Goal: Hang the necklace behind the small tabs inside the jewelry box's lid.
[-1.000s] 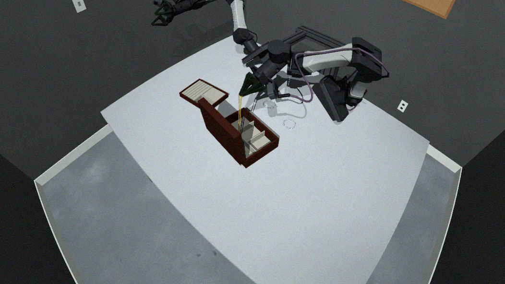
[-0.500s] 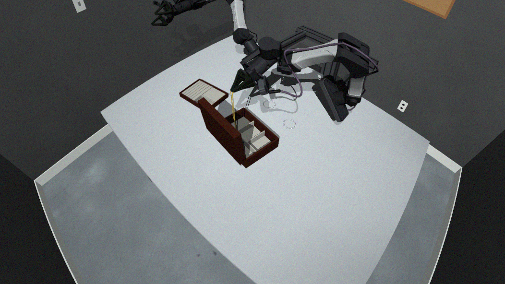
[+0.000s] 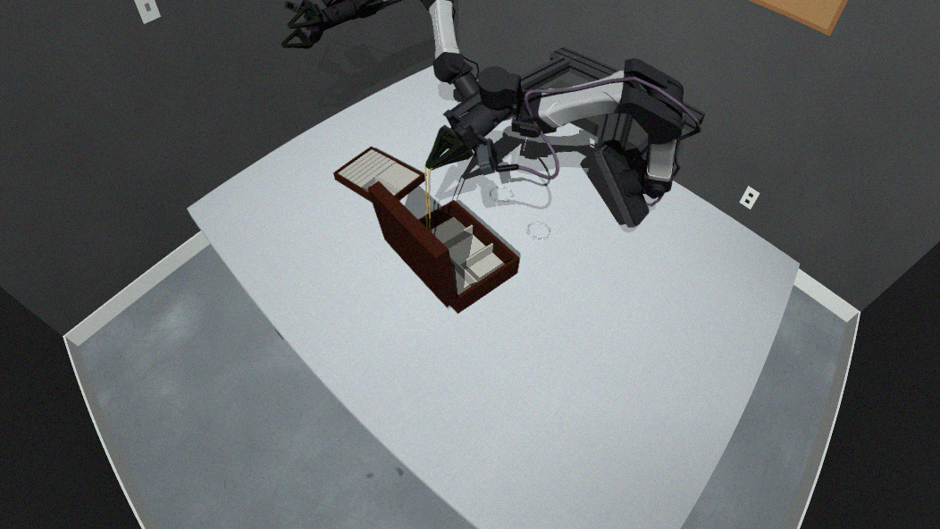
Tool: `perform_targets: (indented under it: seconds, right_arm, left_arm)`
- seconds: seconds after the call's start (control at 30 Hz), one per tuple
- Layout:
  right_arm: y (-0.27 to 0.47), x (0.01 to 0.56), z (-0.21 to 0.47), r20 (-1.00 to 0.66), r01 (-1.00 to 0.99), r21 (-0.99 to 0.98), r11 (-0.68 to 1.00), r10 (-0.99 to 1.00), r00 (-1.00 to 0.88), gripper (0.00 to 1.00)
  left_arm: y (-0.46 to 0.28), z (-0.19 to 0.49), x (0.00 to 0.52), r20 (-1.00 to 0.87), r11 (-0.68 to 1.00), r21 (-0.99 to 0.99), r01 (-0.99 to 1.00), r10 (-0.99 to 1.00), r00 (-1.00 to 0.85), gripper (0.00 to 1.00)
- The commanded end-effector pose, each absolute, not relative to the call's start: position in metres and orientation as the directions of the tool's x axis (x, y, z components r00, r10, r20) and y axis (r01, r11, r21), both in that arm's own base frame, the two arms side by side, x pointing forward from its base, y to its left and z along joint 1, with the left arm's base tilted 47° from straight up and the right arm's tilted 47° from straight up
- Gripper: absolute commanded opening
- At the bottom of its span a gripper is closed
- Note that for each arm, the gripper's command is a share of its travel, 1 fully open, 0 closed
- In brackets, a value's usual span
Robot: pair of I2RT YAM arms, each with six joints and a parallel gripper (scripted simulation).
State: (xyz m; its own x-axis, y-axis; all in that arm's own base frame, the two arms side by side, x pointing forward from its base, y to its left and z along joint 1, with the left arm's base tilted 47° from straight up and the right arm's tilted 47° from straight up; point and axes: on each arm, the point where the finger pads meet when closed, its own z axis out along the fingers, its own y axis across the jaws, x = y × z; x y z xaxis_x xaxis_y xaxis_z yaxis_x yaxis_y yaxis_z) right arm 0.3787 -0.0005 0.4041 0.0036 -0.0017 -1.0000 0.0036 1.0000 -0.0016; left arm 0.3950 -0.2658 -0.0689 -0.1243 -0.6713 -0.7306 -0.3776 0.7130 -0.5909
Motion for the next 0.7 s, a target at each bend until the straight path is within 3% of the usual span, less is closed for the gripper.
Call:
perform_targets:
  seconds: [0.0,0.47,0.53,0.67]
  right_arm:
    - [0.001,0.376,0.416,-0.999,-0.002,-0.002,1.0,-0.002,0.033,1.0]
    - [0.001,0.376,0.416,-0.999,-0.002,-0.002,1.0,-0.002,0.033,1.0]
    - [0.001,0.376,0.416,-0.999,-0.002,-0.002,1.0,-0.002,0.033,1.0]
    - [0.001,0.376,0.416,-0.999,-0.002,-0.002,1.0,-0.002,0.033,1.0]
  left_arm:
    - [-0.28,-0.065,0.394,-0.716,0.71,-0.607,-0.358,-0.683,-0.141,0.03]
    - [-0.253,-0.083,0.394,-0.733,0.718,-0.581,-0.382,-0.667,-0.138,0.03]
    - [-0.267,-0.061,0.407,-0.699,0.683,-0.64,-0.353,-0.708,-0.104,0.03]
    - [-0.245,-0.089,0.394,-0.733,0.718,-0.582,-0.382,-0.667,-0.137,0.03]
